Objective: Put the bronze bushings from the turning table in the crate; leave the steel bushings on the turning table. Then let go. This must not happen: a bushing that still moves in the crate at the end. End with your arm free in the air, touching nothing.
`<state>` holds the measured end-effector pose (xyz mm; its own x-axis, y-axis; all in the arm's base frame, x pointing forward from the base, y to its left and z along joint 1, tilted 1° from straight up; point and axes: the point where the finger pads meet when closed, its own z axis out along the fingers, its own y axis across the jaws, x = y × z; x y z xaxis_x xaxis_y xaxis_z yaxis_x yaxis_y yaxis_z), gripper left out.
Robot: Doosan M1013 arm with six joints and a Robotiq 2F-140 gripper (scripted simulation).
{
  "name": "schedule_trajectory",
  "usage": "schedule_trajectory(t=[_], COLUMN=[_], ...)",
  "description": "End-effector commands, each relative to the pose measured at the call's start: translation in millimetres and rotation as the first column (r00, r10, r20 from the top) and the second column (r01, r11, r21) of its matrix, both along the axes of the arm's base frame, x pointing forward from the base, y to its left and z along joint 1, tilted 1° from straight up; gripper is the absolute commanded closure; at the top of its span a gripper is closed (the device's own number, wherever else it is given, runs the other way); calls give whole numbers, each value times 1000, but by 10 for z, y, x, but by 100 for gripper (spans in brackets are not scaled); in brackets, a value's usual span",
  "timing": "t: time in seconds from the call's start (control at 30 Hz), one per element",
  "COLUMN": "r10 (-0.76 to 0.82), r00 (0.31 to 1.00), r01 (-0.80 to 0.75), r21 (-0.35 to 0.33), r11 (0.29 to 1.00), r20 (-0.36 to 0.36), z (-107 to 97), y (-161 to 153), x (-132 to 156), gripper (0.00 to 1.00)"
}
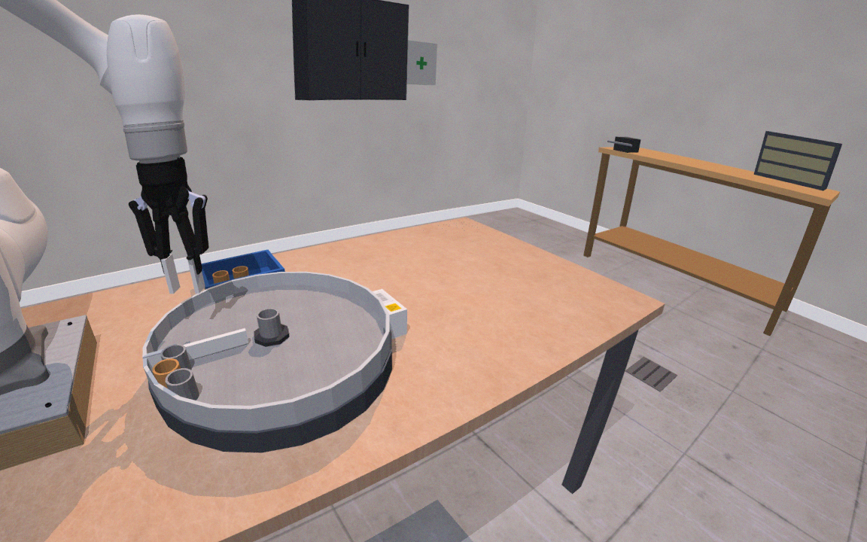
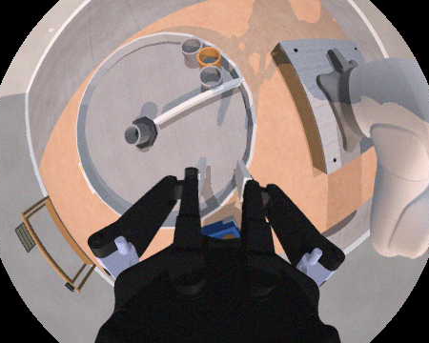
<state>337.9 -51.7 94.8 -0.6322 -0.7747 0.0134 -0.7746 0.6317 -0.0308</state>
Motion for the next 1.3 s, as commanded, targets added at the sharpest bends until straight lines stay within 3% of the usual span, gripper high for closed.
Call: schedule_trajectory(t=[0.0,0.67,1.27], r10=[79,282,314], r00=[997,959,949], r01=[-79,-282,-314], r21=[18,16,16], r11=[997,959,949], r20=[3,0,0], z=[13,19,20], y=[-376,-1362,-1519], x=[-186,-727,-823], gripper=[72,72,72])
